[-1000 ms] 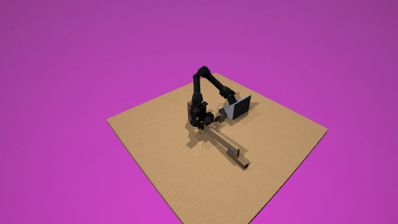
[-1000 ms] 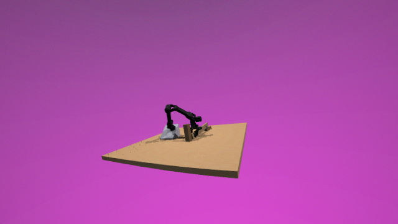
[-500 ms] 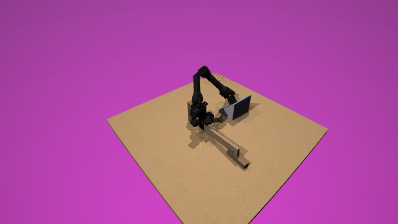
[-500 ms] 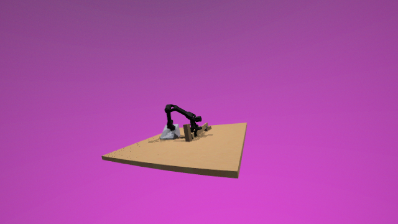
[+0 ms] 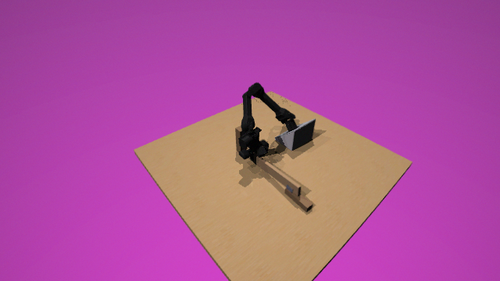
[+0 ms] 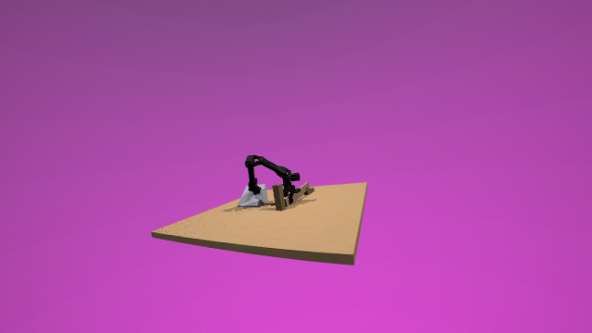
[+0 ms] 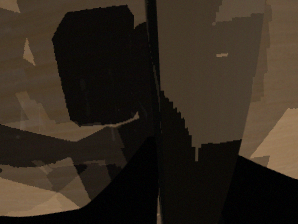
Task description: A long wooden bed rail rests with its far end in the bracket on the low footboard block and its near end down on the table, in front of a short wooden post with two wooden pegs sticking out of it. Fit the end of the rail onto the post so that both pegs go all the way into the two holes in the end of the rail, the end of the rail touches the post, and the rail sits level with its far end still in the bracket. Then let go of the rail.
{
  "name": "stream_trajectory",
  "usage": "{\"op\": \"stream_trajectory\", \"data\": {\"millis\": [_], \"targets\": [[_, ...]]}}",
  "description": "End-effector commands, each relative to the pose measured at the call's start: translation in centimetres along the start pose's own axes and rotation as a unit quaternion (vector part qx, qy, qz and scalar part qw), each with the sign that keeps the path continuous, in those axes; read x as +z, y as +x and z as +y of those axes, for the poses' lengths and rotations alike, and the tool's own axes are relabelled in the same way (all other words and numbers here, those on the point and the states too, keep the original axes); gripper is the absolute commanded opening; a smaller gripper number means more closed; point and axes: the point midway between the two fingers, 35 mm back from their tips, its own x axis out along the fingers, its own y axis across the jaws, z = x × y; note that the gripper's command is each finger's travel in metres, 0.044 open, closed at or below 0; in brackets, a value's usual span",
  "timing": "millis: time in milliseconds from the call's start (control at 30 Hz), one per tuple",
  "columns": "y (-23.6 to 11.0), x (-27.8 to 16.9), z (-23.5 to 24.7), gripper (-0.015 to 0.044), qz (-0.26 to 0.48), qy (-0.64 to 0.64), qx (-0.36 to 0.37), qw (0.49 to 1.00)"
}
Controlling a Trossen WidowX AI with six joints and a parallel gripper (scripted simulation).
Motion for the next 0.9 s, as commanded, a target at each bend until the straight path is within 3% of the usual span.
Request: {"op": "stream_trajectory", "data": {"millis": [0, 867], "targets": [[-0.3, 0.0, 0.0, 0.0, 0.001, -0.001, -0.001, 1.0], [-1.6, 0.0, -0.2, 0.0, 0.001, -0.001, -0.001, 1.0]]}}
